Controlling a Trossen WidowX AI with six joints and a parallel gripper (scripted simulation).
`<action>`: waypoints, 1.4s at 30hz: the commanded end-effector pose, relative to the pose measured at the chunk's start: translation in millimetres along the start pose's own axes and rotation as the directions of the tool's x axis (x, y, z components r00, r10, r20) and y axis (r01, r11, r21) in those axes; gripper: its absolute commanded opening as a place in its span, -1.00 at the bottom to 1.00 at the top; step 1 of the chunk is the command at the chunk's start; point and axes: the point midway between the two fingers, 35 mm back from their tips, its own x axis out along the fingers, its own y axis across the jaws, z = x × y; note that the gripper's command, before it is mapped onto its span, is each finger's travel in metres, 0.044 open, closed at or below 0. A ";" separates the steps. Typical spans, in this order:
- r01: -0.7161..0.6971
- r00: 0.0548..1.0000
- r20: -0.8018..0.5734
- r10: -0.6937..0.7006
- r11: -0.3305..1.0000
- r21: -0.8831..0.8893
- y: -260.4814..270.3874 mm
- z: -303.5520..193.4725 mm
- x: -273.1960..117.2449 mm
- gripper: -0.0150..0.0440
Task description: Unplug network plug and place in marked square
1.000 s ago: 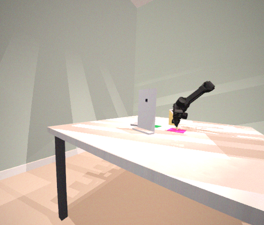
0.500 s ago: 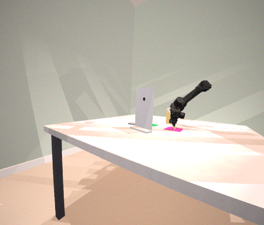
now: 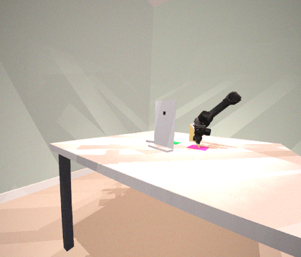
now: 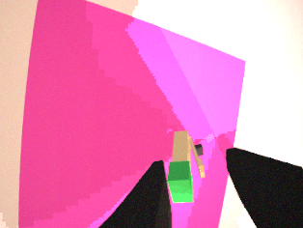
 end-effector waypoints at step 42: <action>-0.001 1.000 -0.003 0.001 1.000 0.001 -1.3 -1.3 -25.2 0.04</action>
